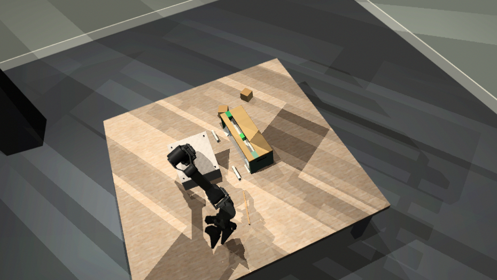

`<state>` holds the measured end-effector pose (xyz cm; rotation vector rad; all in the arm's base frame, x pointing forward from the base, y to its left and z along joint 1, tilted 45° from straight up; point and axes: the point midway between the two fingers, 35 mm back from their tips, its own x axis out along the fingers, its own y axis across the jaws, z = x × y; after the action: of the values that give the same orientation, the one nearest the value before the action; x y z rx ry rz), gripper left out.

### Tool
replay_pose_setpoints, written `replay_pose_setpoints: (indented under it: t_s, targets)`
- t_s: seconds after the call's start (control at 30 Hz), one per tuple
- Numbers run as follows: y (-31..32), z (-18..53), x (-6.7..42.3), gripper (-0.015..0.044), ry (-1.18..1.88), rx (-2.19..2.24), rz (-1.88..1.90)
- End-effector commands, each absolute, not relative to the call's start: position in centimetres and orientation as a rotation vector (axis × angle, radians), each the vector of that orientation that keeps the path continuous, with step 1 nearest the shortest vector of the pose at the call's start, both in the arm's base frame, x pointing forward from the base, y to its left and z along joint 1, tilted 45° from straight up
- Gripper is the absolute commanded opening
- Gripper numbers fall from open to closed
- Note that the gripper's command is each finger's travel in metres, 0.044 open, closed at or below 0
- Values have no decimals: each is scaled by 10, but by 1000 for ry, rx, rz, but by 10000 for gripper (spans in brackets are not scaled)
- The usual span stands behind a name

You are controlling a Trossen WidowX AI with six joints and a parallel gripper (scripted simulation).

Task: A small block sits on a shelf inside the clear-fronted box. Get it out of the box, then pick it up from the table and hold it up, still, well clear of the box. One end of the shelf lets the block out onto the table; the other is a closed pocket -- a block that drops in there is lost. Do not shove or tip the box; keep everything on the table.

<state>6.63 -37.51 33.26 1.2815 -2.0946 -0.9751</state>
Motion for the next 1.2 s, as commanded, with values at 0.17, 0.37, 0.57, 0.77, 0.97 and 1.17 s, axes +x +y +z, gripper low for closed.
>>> replay_pose_setpoints:
  t_s: [0.17, 0.37, 0.57, 0.77, 0.97, 1.17]
  targets:
    - [-363, 294, 175, 400, -1588, 1497, -1137]
    - [-334, 266, 238, 400, -1252, 1565, -1186]
    - [-290, 237, 295, 400, -903, 1589, -1200]
    - [-233, 206, 342, 400, -550, 1567, -1180]
    - [-169, 176, 373, 400, -217, 1502, -1132]
    - [-106, 152, 387, 400, 68, 1395, -1061]
